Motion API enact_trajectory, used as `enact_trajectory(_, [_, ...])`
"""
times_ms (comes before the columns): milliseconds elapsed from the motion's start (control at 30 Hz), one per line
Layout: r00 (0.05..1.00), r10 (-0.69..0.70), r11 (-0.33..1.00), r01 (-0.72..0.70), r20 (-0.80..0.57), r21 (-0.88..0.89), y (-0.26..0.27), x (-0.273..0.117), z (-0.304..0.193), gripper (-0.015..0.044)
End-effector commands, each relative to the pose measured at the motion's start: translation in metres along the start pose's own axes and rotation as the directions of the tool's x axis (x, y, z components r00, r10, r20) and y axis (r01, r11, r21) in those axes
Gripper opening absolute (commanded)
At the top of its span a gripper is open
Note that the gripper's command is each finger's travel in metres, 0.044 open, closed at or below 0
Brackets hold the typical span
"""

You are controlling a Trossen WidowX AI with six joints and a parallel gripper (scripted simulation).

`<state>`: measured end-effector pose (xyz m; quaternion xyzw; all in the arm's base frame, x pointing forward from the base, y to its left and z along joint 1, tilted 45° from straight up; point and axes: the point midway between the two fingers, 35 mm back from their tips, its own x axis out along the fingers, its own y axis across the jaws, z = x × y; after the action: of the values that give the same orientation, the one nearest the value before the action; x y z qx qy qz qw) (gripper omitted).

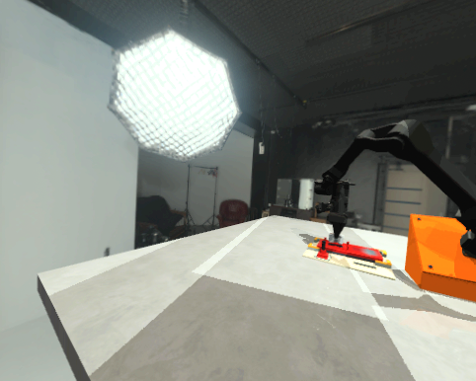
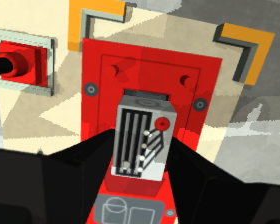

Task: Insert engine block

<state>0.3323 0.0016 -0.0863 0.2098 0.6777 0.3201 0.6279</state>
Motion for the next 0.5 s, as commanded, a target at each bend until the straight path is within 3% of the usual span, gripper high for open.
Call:
enact_trajectory(0, [1.0,0.004,1.0,-0.004,0.002,0.003,0.0001,0.0014,-0.0003,0.0159])
enact_trajectory(467, [1.0,0.004,1.0,-0.004,0.002,0.004,0.0001,0.0047,-0.0003,0.0159])
